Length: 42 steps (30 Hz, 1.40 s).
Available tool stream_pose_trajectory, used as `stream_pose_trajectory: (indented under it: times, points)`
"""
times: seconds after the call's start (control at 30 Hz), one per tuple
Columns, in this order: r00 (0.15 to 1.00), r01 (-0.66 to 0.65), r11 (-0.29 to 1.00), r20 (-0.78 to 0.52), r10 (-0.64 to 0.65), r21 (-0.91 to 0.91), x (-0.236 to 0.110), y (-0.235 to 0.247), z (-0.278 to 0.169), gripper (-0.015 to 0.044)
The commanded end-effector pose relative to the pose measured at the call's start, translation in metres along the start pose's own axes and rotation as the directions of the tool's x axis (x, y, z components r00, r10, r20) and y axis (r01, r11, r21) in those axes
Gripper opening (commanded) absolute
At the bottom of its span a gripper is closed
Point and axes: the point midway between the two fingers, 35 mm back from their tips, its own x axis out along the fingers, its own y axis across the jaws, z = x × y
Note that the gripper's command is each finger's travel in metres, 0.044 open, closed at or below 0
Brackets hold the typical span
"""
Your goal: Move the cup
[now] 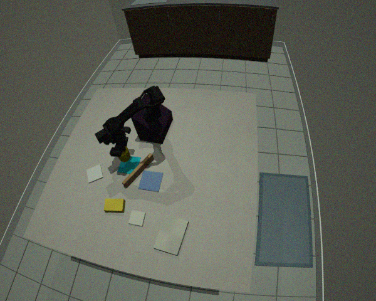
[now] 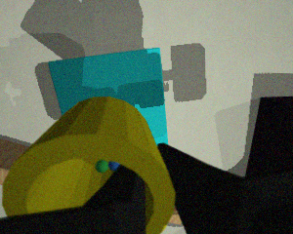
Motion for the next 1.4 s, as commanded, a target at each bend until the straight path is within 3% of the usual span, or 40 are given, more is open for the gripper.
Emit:
stream_pose_trajectory:
  times: [0.0, 1.37]
  points:
    - [1.0, 0.006, 1.0, -0.002, -0.006, -0.001, 0.006, -0.002, 0.001, 0.0]
    - [1.0, 0.005, 1.0, -0.005, -0.005, -0.001, 0.068, -0.003, 0.0, 0.0]
